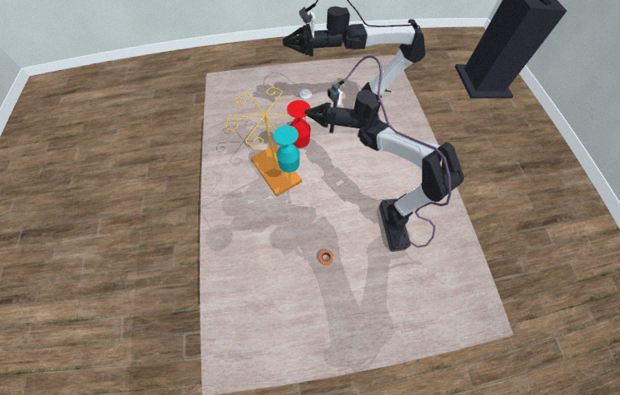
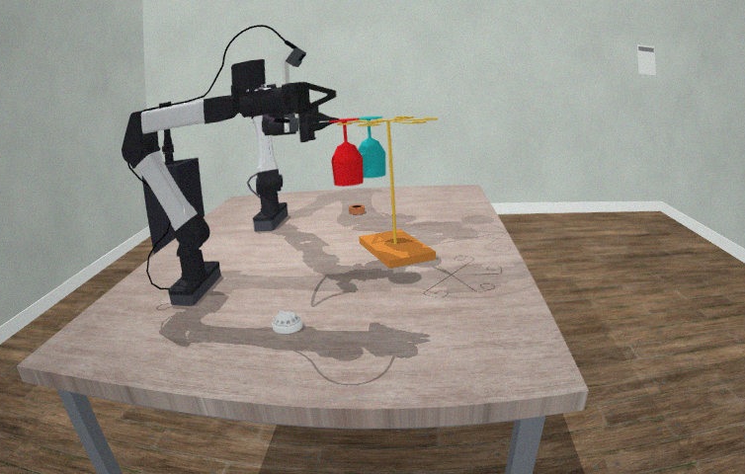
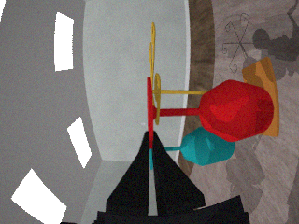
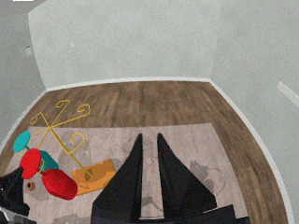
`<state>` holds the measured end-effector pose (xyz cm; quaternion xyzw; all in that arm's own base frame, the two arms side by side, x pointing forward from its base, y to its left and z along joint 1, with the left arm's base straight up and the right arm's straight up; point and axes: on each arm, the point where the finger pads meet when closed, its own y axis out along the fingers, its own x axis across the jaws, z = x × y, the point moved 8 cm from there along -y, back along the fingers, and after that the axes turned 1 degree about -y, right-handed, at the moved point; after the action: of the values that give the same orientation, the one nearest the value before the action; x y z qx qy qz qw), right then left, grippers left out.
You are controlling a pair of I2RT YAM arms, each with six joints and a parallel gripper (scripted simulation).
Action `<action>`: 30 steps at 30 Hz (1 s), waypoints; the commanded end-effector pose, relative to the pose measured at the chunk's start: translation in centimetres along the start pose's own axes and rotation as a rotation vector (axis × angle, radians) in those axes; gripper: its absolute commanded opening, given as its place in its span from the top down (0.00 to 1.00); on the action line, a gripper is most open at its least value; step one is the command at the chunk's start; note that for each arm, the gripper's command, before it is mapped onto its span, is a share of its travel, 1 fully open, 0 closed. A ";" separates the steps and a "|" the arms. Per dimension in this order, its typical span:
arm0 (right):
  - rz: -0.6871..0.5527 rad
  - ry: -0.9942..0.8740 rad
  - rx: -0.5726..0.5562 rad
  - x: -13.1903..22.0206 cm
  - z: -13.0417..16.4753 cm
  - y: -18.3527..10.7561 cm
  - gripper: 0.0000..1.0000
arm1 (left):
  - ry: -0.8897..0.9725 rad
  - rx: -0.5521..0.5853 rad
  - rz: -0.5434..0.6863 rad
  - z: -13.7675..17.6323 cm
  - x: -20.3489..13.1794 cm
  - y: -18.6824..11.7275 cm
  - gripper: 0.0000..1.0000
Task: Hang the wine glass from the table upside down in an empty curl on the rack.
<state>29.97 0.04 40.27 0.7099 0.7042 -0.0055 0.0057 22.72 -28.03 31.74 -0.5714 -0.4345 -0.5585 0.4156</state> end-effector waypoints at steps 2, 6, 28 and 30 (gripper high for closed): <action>-0.007 0.007 -0.009 0.0 -0.1 0.3 0.83 | -0.060 -0.006 -0.051 -0.2 2.2 0.0 1.00; -0.007 0.007 -0.009 0.0 -0.1 0.3 0.83 | -0.028 -0.010 -0.022 -0.4 1.5 0.0 1.00; -0.007 0.007 -0.009 0.0 -0.1 0.3 0.83 | -0.041 0.006 -0.038 0.0 1.8 0.1 1.00; -0.007 0.007 -0.009 0.0 -0.1 0.3 0.83 | -0.041 0.006 -0.038 0.0 1.8 0.1 1.00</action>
<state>29.97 0.04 40.27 0.7099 0.7042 -0.0055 0.0057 22.68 -28.13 31.56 -0.5713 -0.4284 -0.5600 0.4202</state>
